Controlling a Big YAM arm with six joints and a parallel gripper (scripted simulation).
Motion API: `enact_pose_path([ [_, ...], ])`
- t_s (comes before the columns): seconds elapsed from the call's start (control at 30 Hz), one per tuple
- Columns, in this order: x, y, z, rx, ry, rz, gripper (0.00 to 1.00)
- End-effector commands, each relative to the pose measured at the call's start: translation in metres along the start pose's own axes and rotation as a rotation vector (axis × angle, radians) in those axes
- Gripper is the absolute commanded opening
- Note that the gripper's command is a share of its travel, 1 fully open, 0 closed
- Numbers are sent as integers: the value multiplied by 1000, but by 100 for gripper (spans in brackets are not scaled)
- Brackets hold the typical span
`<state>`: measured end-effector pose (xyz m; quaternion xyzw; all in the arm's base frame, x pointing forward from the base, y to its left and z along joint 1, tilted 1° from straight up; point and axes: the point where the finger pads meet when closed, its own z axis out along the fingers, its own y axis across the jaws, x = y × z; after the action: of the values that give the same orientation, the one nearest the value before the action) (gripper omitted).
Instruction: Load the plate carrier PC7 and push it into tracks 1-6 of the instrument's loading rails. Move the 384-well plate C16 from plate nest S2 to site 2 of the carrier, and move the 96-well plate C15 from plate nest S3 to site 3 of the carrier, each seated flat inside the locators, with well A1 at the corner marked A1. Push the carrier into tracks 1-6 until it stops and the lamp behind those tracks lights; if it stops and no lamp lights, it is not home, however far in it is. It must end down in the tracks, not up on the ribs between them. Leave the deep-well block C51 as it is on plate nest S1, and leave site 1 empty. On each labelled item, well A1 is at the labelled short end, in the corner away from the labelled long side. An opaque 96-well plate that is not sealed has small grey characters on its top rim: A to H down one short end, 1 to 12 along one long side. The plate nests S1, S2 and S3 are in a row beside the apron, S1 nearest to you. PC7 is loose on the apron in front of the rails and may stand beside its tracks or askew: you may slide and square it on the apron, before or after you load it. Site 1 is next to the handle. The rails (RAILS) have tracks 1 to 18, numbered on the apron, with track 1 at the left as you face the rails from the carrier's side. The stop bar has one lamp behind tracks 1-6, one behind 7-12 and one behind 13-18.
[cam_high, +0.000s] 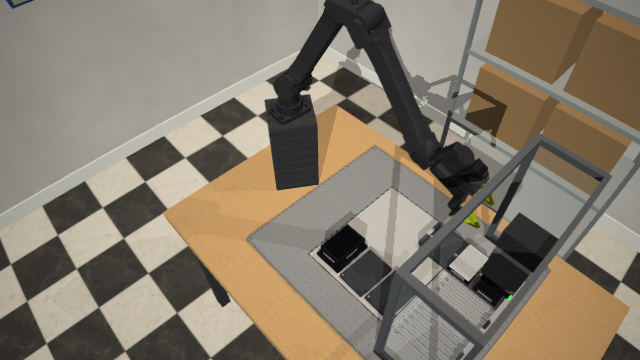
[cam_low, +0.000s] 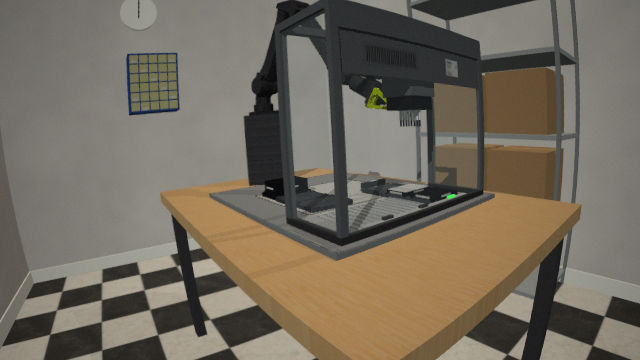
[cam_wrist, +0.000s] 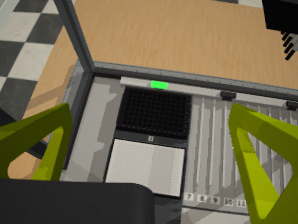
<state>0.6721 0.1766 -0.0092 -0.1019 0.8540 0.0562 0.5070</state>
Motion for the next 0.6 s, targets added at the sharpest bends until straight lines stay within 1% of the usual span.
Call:
enact_pose_path([
  [0.0, -22, -10, 17, 9, -26, -7, 100],
  [0.23, -37, -17, 41, 9, -29, -8, 100],
  [0.37, -46, -16, 54, 4, -30, -11, 100],
  [0.43, -46, -16, 54, 4, -30, -11, 100],
  [0.57, -54, -25, 67, 9, -32, -8, 100],
])
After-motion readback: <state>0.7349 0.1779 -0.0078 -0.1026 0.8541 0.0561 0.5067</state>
